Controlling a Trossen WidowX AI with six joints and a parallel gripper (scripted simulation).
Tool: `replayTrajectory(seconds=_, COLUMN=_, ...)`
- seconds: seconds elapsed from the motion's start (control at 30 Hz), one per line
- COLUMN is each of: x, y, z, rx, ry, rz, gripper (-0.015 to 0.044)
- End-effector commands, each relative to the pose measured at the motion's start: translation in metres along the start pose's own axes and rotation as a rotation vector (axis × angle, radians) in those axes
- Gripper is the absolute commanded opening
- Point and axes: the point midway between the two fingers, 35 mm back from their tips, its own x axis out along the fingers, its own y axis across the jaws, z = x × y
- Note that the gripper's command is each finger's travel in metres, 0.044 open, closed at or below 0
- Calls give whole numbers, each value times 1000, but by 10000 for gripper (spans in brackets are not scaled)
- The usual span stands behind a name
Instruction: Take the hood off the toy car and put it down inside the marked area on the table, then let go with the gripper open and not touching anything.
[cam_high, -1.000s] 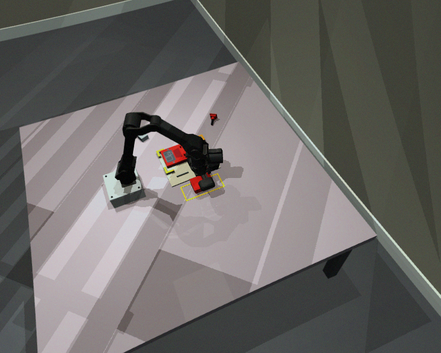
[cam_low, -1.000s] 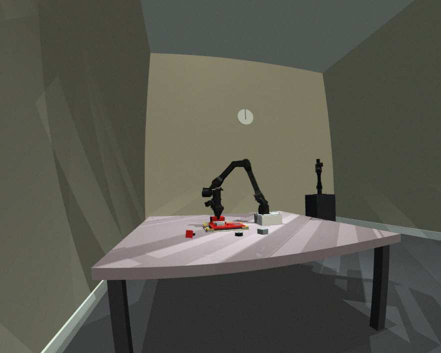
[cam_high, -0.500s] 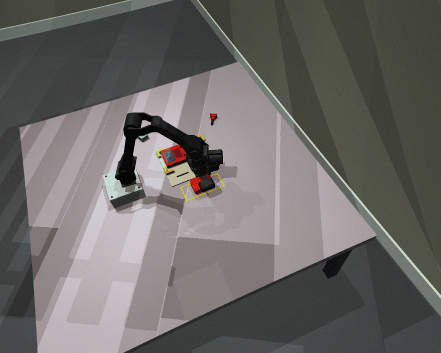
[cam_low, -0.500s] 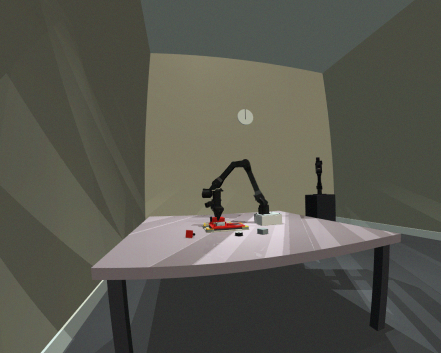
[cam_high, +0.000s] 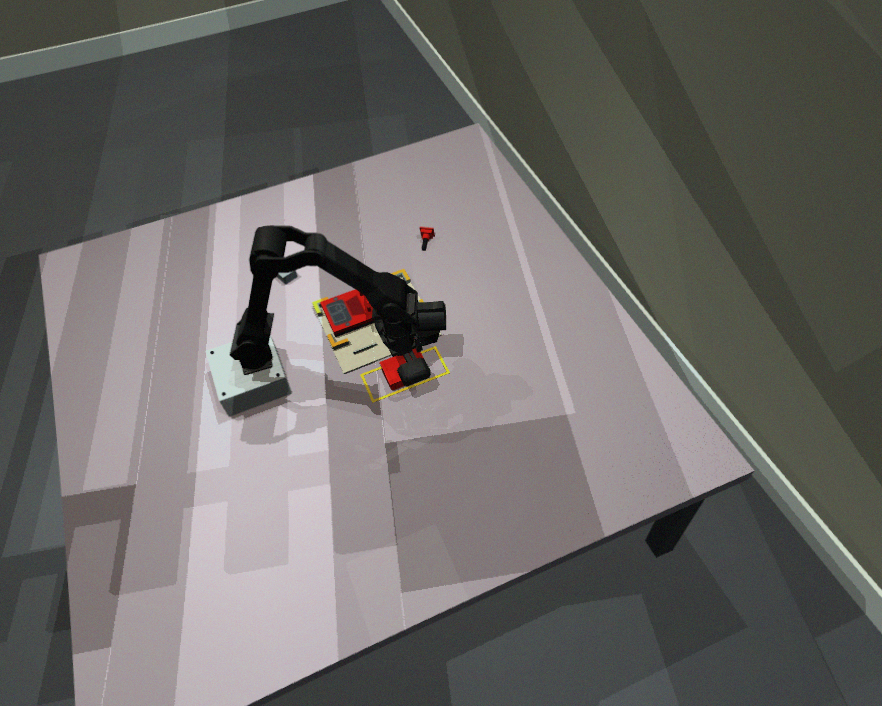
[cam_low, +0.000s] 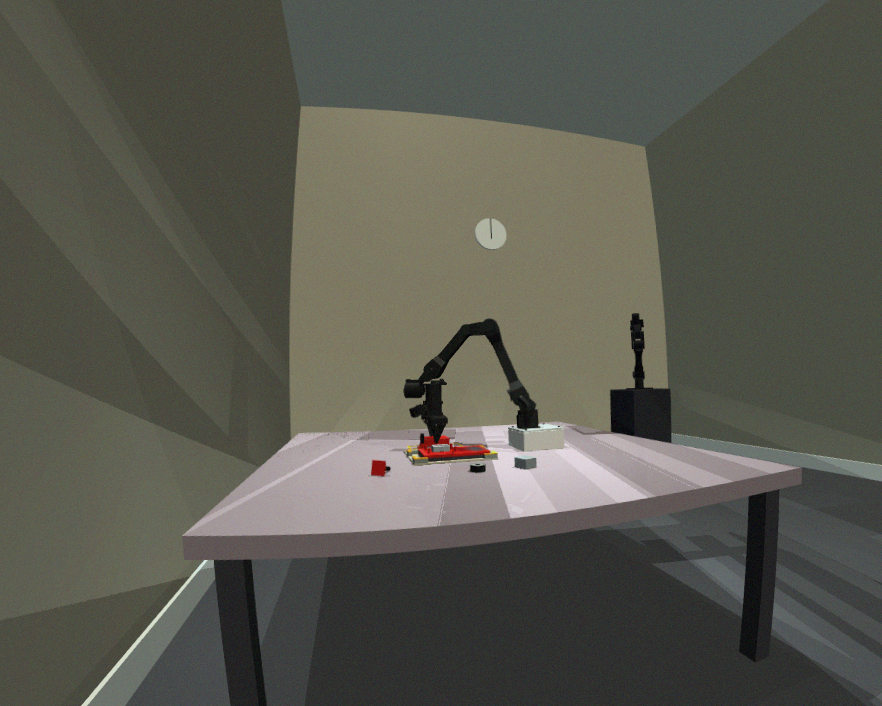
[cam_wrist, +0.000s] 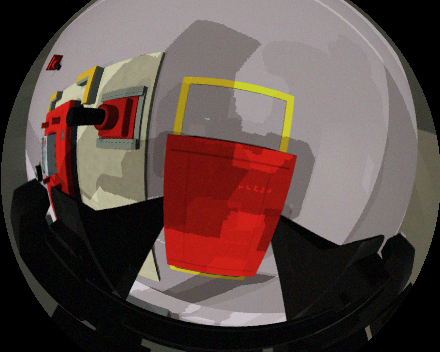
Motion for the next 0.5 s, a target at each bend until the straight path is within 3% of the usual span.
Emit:
replayTrajectory(seconds=0.0, x=3, y=1, z=-1, rx=-3, ry=3, rz=4, gripper=0)
replayTrajectory(seconds=0.37, x=8, y=1, z=-2, rx=-3, ry=3, rz=4, gripper=0)
replayTrajectory(seconds=0.47, x=6, y=0, z=0, rx=0, ry=0, rz=0, gripper=79)
